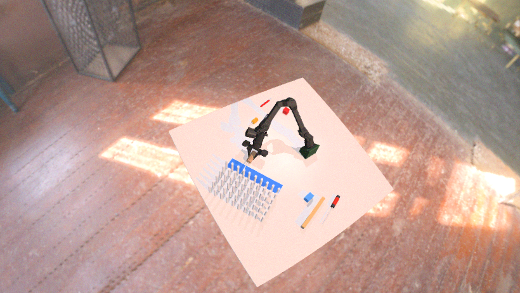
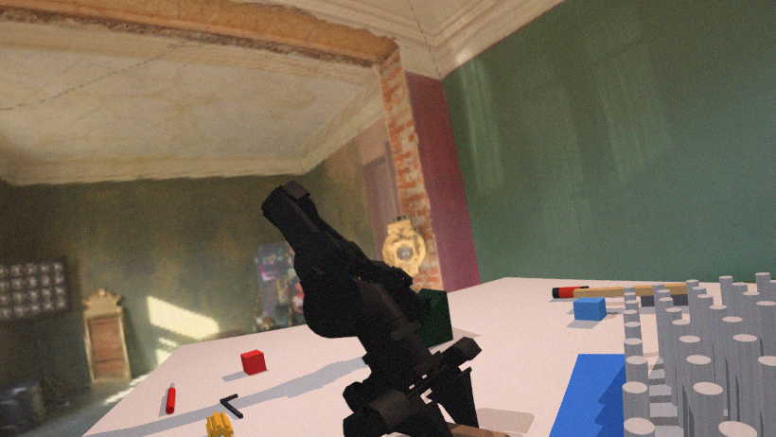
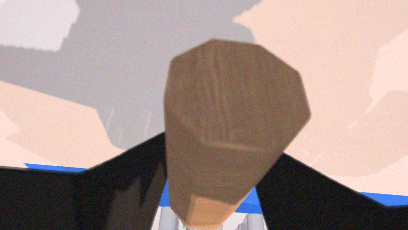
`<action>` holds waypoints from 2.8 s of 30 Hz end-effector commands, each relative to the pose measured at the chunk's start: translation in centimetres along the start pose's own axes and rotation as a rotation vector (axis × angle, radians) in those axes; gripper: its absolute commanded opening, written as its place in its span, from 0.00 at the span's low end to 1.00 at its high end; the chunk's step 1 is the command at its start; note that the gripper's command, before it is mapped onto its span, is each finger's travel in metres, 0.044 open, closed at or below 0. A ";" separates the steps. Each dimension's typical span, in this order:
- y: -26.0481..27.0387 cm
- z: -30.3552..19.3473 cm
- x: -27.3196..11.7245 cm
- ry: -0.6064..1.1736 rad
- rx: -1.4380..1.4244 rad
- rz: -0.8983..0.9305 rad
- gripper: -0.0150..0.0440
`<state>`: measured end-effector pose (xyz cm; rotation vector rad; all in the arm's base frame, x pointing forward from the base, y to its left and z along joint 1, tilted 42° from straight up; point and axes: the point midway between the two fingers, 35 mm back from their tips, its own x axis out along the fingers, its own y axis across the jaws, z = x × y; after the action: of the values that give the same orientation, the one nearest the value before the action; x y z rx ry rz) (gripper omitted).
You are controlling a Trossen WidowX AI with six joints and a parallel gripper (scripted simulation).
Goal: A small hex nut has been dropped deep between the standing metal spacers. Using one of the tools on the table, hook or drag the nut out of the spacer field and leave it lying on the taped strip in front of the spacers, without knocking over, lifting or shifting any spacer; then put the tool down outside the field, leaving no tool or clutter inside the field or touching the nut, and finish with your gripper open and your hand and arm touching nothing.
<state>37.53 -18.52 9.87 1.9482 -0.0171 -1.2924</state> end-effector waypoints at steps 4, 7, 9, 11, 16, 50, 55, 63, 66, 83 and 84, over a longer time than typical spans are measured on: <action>0.1 0.5 -0.4 -0.002 -0.001 0.002 0.25; 0.1 0.7 -0.5 -0.002 -0.001 0.002 0.25; 0.1 0.9 -0.6 -0.002 -0.001 0.002 0.25; 0.1 1.0 -0.7 -0.002 -0.001 0.002 0.25; 0.1 1.3 -0.9 -0.002 -0.002 0.002 0.25; 0.1 3.5 -2.4 -0.004 -0.002 0.002 0.25; 0.1 3.8 -2.6 -0.004 -0.002 0.002 0.25; 0.1 4.3 -2.9 -0.004 -0.003 0.002 0.25; 0.1 4.5 -3.1 -0.004 -0.003 0.002 0.25; 0.1 5.6 -3.8 -0.005 -0.003 0.002 0.25; 0.1 5.7 -3.8 -0.005 -0.003 0.002 0.25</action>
<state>31.62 -20.24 11.69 1.9441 -0.0158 -1.2957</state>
